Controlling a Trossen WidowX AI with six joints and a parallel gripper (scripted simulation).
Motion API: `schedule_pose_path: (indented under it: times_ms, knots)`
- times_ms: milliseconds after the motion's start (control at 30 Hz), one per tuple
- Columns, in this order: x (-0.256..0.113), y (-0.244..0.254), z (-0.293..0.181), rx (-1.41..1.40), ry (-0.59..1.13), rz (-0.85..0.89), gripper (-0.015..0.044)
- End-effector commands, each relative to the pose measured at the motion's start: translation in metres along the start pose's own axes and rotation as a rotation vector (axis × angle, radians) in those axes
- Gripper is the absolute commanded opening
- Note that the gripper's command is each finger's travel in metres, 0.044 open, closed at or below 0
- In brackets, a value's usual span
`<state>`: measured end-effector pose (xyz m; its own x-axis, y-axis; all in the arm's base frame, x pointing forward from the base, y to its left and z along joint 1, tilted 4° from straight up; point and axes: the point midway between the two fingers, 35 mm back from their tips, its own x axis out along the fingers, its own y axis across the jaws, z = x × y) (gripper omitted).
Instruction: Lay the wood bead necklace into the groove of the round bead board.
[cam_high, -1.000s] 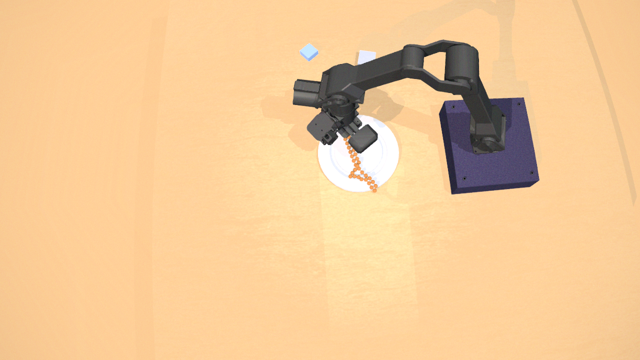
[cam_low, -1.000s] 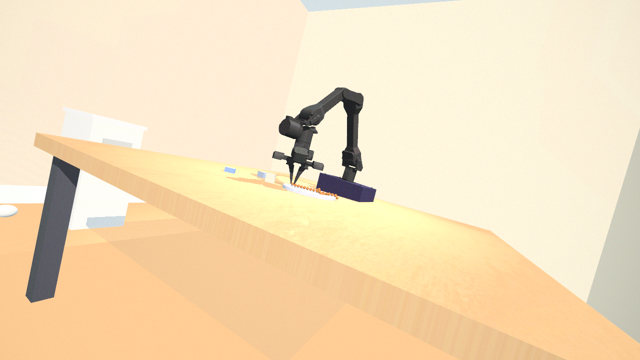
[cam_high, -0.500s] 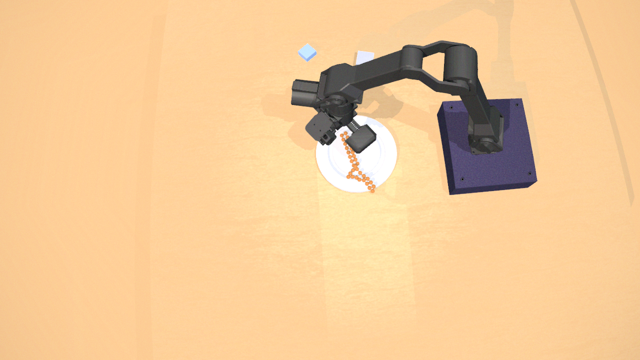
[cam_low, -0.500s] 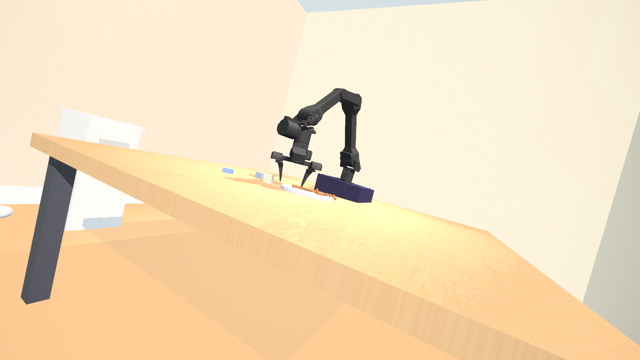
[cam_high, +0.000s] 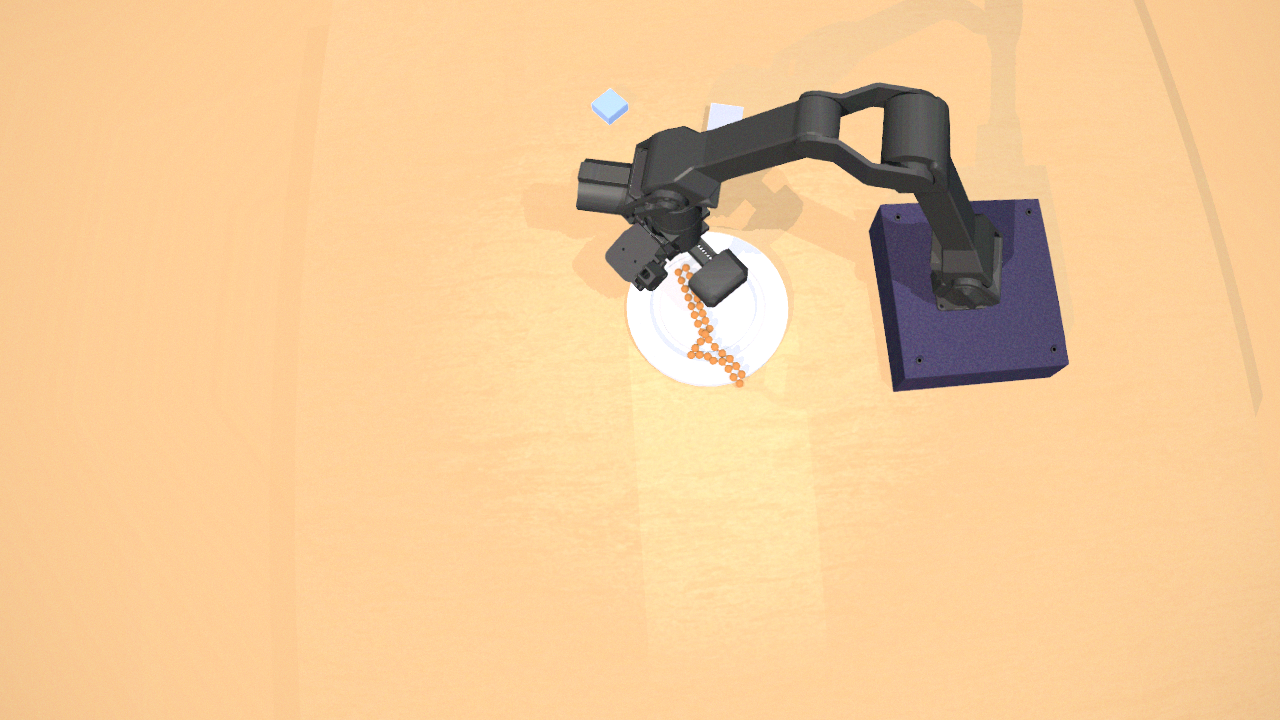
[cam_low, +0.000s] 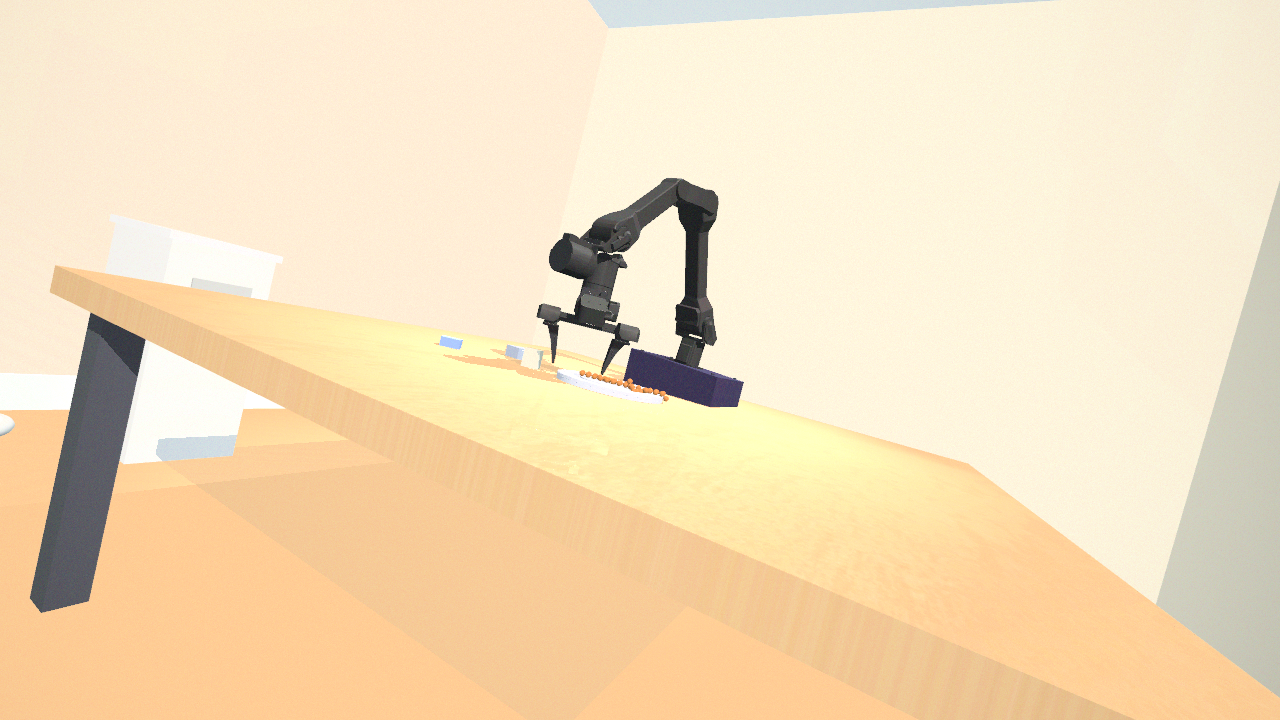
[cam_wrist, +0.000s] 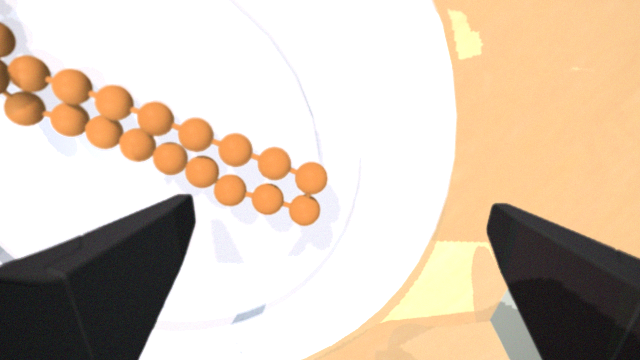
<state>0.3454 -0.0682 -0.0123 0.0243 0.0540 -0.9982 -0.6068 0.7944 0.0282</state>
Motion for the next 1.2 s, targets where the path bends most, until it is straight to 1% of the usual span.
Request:
schedule_pose_path:
  times_ms: [0, 500, 533, 600, 733, 1067, 1167]
  knots:
    - [-0.001, 0.0, 0.001, -0.004, -0.003, 0.0, 0.044]
    - [-0.001, 0.0, 0.001, -0.004, -0.003, 0.0, 0.044]
    - [-0.001, 0.0, 0.001, 0.012, -0.003, 0.0, 0.0414]
    - [-0.003, 0.001, 0.002, 0.141, -0.004, 0.0, 0.0361]
    - [-0.009, 0.005, 0.005, 0.528, -0.004, 0.001, 0.0256]
    - [-0.025, 0.016, 0.011, 1.491, -0.003, 0.005, 0.025]
    - [-0.028, 0.018, 0.012, 1.64, -0.002, 0.005, 0.025]
